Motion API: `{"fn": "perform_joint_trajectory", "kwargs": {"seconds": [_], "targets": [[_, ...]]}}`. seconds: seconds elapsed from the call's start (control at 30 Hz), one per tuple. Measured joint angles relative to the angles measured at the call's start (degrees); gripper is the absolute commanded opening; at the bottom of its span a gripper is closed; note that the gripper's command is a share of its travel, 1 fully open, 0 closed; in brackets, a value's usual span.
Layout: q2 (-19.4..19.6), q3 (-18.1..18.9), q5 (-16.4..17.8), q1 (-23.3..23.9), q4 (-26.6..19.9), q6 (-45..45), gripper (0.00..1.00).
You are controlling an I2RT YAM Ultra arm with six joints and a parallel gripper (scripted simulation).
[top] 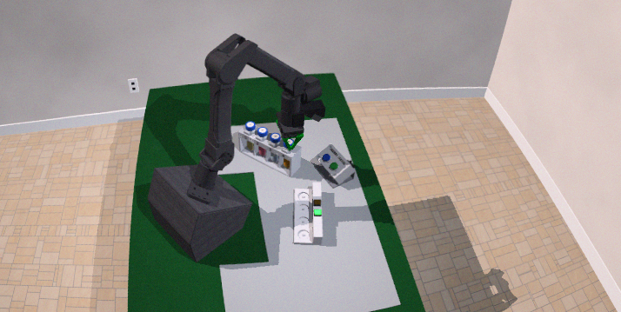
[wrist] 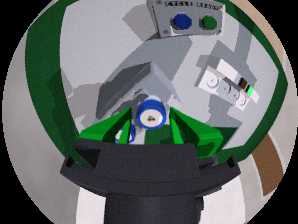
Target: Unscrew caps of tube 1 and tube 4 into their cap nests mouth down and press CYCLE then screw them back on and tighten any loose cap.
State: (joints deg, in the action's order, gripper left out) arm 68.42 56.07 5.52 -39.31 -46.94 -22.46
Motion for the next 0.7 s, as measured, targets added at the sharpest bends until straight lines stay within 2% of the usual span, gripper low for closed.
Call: {"fn": "perform_joint_trajectory", "kwargs": {"seconds": [0.27,0.7], "targets": [[0.0,0.0,0.0,0.0,0.0,3.8,0.49],[0.0,0.0,0.0,0.0,0.0,29.3,0.49]]}}
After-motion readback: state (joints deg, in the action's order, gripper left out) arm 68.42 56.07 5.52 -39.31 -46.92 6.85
